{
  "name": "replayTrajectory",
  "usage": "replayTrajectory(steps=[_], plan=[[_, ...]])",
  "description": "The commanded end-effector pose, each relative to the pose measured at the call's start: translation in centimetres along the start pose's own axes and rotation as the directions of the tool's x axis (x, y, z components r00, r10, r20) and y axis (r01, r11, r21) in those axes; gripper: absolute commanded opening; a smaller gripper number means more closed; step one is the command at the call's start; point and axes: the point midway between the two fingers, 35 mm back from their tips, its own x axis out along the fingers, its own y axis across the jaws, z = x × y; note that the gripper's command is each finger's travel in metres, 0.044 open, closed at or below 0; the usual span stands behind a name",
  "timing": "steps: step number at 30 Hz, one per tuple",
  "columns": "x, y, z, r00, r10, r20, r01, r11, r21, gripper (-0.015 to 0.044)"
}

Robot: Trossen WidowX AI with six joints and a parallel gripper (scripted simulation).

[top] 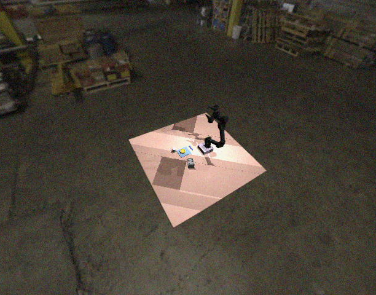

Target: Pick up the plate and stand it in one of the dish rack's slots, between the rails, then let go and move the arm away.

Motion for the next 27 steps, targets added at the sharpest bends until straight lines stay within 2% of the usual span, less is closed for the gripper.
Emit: replayTrajectory(steps=[1, 11, 27], plan=[[0.6, -1.7, -1.9, 1.0, -0.009, -0.027, 0.011, 0.997, 0.077, 0.04], [2.6, -4.5, -7.6, 0.995, 0.039, -0.096, -0.012, 0.965, 0.263, 0.04], [6.1, -4.5, -15.6, 0.967, 0.156, -0.201, -0.046, 0.884, 0.466, 0.04]])
